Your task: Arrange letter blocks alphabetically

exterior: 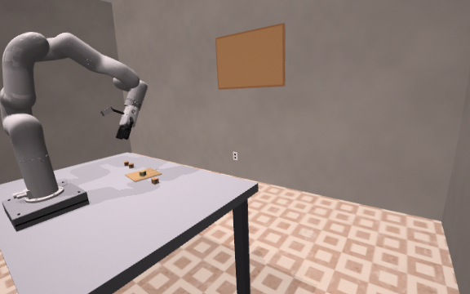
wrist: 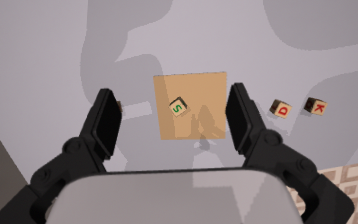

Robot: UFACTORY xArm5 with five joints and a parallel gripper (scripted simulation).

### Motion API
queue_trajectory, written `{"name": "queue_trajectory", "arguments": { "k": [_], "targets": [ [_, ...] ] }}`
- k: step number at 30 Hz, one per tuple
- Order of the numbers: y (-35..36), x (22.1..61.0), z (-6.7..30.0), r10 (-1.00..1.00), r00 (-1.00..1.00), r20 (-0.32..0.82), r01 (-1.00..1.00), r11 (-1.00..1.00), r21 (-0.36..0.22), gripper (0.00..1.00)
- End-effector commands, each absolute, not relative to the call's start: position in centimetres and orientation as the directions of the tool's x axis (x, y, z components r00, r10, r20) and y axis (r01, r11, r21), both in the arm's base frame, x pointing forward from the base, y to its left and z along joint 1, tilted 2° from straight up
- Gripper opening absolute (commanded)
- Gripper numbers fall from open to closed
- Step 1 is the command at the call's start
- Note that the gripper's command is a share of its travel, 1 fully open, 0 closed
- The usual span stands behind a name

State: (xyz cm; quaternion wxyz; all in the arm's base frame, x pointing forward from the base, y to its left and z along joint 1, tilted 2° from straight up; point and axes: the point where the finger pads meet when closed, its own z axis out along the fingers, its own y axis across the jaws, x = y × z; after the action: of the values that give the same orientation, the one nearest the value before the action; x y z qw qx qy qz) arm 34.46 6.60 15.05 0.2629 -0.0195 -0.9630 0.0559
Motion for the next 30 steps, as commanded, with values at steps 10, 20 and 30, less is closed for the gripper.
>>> {"name": "queue_trajectory", "arguments": {
  "k": [10,20,30],
  "targets": [
    [6.6,34.6,15.2,0.081,-0.864,0.497,0.022,0.992,-0.124,1.00],
    [6.4,34.8,15.5,0.188,-0.865,0.466,0.121,0.978,-0.169,1.00],
    [5.8,35.6,16.4,0.495,-0.796,0.350,0.418,0.866,-0.273,1.00]
  ]
}}
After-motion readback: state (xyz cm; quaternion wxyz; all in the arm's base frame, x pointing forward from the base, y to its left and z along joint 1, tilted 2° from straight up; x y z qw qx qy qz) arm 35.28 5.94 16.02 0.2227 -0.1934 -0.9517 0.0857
